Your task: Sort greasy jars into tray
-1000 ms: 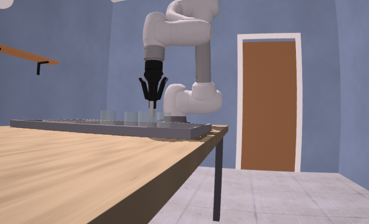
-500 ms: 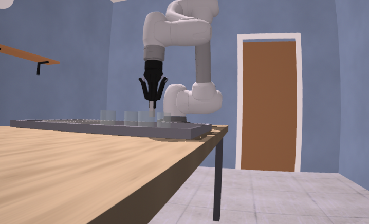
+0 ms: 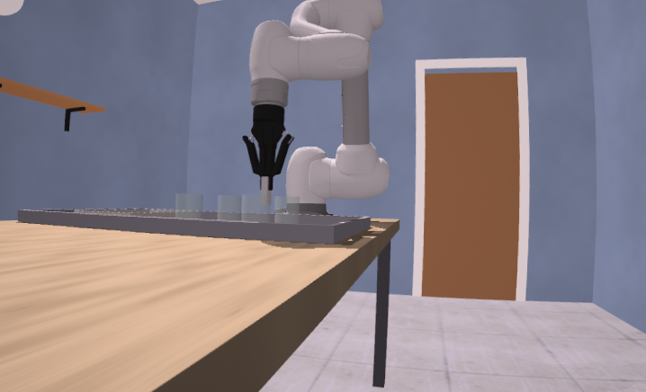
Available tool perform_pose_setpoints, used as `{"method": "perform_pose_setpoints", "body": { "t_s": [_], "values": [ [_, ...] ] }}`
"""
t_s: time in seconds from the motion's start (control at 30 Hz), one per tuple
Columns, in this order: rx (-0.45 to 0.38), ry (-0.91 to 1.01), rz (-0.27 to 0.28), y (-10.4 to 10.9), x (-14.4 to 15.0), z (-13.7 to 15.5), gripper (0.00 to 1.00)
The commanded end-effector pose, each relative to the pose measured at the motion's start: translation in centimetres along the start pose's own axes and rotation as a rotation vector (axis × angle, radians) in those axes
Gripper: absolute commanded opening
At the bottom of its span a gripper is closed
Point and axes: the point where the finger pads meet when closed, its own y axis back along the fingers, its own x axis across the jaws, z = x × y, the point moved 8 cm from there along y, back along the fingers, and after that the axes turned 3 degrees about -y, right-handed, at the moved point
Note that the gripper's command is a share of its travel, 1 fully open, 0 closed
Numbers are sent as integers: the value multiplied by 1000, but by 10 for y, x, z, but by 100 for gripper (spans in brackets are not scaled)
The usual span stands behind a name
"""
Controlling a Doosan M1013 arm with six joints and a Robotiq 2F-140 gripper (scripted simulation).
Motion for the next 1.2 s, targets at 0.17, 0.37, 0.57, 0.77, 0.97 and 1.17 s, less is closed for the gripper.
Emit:
{"method": "perform_pose_setpoints", "body": {
  "t_s": [0.17, 0.37, 0.57, 0.77, 0.97, 1.17],
  "values": [
    [-3, -7, 2, 1, 1, 5, 0],
    [-3, -7, 2, 1, 1, 6, 0],
    [-3, -7, 2, 1, 1, 6, 0],
    [-3, -7, 2, 1, 1, 7, 0],
    [-3, -7, 2, 1, 1, 8, 0],
    [-3, -7, 2, 1, 1, 8, 0]
  ]
}}
